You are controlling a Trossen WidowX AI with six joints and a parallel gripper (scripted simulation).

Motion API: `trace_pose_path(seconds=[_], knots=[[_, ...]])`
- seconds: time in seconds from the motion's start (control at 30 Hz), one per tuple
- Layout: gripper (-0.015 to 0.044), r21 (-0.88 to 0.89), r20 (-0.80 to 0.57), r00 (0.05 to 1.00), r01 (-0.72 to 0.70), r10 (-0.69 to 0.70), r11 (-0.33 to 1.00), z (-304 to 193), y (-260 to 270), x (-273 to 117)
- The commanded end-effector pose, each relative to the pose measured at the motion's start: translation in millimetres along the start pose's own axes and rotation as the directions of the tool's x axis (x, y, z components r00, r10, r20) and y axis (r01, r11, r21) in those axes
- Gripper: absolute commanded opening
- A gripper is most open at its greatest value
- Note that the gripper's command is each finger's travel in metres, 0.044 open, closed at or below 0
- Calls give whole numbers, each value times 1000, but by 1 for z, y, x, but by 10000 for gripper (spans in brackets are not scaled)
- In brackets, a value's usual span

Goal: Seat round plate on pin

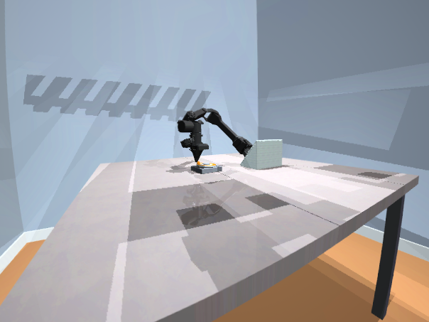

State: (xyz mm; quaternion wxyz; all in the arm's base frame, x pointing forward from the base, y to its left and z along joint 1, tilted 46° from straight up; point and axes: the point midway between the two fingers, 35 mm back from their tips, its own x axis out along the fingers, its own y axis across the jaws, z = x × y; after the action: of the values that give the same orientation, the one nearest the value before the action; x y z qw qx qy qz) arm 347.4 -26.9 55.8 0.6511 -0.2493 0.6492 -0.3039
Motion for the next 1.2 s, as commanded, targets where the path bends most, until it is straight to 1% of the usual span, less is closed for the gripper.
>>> trace_pose_path(seconds=[0.0,0.27,0.63,0.67,0.7,1.17], knots=[[0,-4,-8,1000,-1,1,1000,0,6,2],[0,-4,-8,1000,-1,1,1000,2,9,2],[0,-4,-9,1000,-3,2,1000,1,7,-41],[0,-4,-9,1000,-3,2,1000,1,7,-42],[0,-8,-3,1000,-1,1,1000,1,7,-35],[0,-8,-3,1000,-1,1,1000,1,7,-35]])
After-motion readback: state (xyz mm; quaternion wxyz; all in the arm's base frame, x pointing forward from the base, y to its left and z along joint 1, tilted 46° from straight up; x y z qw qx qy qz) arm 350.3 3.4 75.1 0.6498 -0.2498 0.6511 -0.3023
